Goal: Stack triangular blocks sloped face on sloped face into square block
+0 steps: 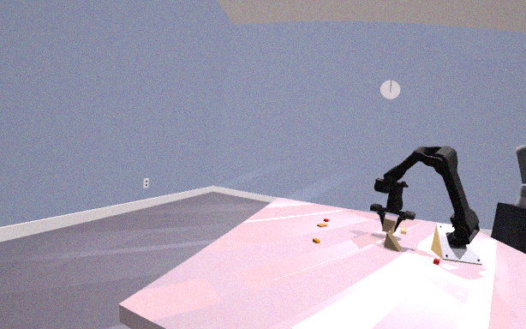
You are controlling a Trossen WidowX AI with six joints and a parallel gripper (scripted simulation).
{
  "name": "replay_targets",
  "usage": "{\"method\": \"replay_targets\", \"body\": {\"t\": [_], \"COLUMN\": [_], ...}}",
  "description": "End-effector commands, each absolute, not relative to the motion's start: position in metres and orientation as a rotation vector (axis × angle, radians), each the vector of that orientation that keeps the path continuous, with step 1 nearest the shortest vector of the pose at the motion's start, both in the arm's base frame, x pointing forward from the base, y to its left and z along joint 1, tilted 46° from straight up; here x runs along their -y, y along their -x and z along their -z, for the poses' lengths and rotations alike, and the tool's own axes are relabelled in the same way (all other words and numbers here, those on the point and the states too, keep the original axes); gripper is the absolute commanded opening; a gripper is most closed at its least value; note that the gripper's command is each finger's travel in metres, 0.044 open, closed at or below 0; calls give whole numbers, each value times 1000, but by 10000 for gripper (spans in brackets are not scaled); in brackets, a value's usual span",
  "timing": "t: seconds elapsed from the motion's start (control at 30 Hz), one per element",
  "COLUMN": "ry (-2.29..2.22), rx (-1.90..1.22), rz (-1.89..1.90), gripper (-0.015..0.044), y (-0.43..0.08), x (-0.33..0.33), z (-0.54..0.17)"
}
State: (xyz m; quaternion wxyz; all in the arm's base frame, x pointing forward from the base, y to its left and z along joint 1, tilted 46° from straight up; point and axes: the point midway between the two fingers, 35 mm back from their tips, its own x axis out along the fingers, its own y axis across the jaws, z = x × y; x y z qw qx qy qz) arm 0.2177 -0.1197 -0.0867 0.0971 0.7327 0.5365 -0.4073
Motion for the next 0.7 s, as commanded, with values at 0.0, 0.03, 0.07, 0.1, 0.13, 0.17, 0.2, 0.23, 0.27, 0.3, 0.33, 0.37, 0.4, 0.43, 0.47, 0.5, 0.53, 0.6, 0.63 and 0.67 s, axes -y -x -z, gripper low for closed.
{"method": "replay_targets", "body": {"t": [0.0,0.03,0.07,0.1,0.13,0.17,0.2,0.23,0.27,0.3,0.33,0.37,0.4,0.43,0.47,0.5,0.53,0.6,0.63,0.67], "ry": [-2189,-2188,-2188,-2187,-2186,-2185,-2184,-2184,-2183,-2182,-2181,-2180,-2179,-2179,-2178,-2177,-2176,-2175,-2175,-2175], "rx": [-1580,-1580,-1580,-1581,-1581,-1581,-1582,-1582,-1582,-1583,-1583,-1584,-1584,-1584,-1585,-1585,-1586,-1586,-1586,-1586], "rz": [1250,1248,1247,1245,1243,1241,1238,1236,1234,1232,1229,1227,1225,1222,1220,1218,1216,1213,1212,1212], "gripper": [0,0,0,0,0,0,0,0,0,0,0,0,0,0,0,0,0,0,0,0], "y": [-216,-217,-217,-217,-217,-217,-218,-218,-218,-218,-219,-219,-219,-219,-219,-220,-220,-220,-220,-220], "x": [119,118,118,117,116,114,113,112,111,110,109,108,106,105,104,103,102,100,100,100], "z": [87,87,88,89,90,92,93,94,95,96,97,98,99,101,102,103,104,105,105,105]}}
